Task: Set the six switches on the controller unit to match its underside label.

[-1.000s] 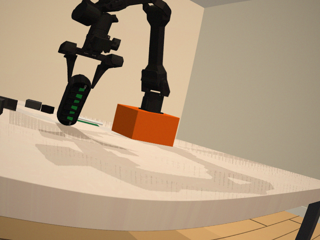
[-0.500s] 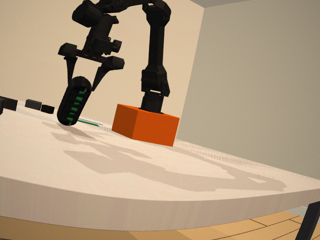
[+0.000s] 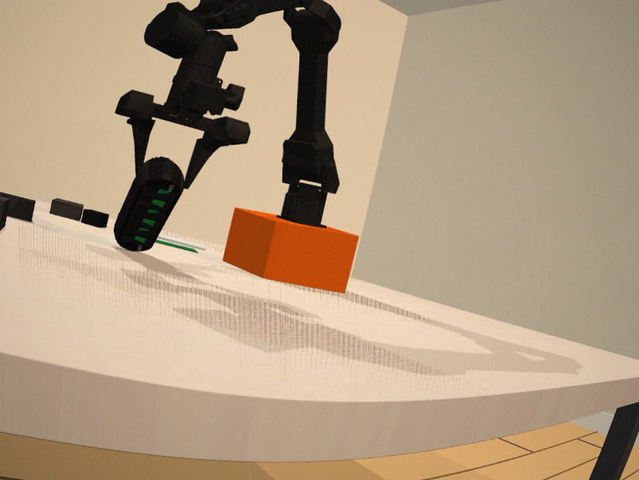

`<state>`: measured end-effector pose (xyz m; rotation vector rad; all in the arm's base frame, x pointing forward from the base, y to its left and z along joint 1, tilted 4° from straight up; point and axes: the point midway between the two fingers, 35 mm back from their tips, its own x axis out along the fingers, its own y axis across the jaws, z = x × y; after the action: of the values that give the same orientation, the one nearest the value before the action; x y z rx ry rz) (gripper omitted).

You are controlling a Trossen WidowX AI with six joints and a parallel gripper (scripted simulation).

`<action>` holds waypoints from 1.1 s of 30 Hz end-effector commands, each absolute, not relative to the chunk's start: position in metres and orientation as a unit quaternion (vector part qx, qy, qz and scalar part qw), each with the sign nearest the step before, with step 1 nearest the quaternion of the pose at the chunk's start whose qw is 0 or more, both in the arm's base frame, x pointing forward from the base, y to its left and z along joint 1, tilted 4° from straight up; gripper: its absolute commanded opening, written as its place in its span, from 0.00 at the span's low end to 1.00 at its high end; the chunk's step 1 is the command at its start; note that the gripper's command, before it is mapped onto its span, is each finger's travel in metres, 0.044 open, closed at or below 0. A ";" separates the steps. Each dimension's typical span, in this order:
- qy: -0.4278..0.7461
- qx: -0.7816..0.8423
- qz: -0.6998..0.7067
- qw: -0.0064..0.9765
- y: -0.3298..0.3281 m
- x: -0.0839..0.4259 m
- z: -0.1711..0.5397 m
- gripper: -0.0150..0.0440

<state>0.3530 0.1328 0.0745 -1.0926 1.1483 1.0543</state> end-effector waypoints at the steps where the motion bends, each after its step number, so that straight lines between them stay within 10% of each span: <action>1: 0.500 -0.464 0.449 0.577 0.132 0.354 0.067 0.83; 33: 0.500 -0.463 0.449 0.578 0.149 0.358 0.049 0.83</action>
<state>0.3576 0.1529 0.0559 -1.0907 1.1435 1.0601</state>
